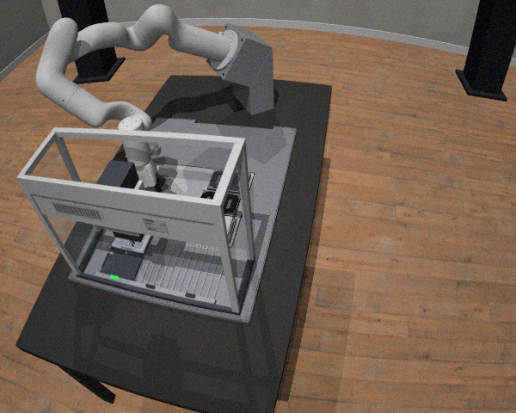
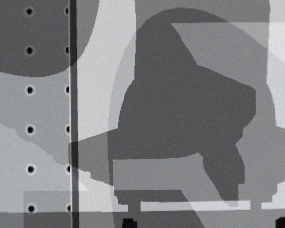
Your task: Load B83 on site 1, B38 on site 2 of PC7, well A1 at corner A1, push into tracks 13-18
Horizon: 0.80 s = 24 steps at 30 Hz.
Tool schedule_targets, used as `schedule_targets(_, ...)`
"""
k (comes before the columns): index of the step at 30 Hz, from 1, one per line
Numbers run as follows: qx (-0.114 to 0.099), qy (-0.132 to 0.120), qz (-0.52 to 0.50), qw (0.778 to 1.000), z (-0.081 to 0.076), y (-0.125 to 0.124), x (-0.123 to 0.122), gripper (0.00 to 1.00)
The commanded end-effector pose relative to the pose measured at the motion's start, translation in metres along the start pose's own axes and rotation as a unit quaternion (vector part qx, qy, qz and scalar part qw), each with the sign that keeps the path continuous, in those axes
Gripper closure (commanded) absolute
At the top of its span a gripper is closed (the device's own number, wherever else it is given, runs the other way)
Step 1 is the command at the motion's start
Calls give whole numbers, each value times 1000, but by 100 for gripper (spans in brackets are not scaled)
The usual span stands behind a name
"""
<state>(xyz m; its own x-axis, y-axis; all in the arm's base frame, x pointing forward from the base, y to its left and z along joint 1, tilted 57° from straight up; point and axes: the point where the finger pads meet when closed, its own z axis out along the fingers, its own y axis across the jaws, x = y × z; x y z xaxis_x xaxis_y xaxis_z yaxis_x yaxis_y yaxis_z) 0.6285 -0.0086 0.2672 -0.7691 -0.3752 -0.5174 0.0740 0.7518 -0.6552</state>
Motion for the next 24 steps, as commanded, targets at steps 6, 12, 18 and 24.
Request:
schedule_targets(6, 0, -1, 0, 1000, -16, 0, -1, 18)
schedule_targets(12, 0, -1, 0, 1000, -23, 0, -1, 18)
schedule_targets(18, 0, -1, 0, 1000, -33, 0, -1, 18)
schedule_targets(24, 0, -1, 0, 1000, -43, 0, -1, 18)
